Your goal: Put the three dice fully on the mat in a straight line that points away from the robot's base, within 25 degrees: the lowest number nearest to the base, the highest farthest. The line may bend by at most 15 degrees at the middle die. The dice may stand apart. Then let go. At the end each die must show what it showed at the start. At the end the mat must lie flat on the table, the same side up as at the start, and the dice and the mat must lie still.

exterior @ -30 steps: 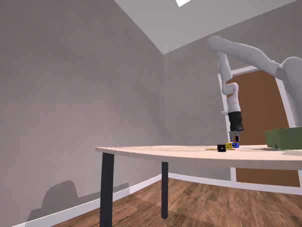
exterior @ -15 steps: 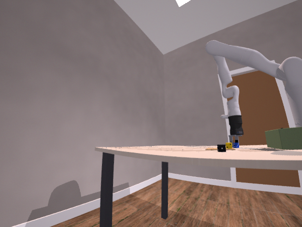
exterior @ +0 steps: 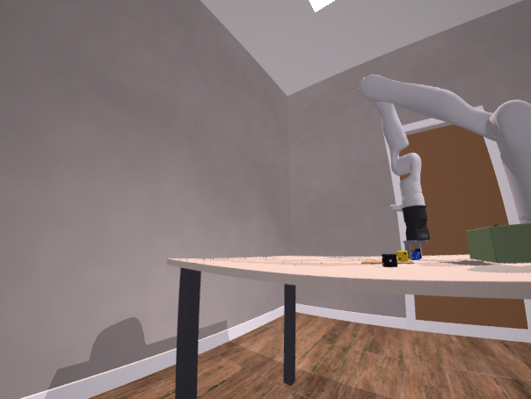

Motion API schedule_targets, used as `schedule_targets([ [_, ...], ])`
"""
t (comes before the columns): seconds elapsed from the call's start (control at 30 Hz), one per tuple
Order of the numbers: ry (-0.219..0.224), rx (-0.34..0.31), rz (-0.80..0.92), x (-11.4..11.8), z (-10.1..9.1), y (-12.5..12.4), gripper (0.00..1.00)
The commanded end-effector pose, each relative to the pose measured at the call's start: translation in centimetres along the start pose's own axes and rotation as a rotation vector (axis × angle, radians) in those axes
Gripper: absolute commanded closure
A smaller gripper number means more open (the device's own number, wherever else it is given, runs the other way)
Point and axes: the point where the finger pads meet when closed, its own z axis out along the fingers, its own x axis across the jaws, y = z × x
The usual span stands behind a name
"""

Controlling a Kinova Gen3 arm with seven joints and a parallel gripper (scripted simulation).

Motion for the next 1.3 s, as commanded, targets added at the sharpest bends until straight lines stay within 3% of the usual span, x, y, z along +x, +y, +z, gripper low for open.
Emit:
schedule_targets([
  [0.0,0.0,0.0,0.001,0.02,-0.01,-0.02,0.13],
  [0.97,0.0,0.0,0.001,0.02,-0.01,-0.02,0.13],
  [1.0,0.0,0.0,0.001,0.02,-0.01,-0.02,0.43],
  [1.27,0.0,0.0,0.001,0.02,-0.01,-0.02,0.43],
])
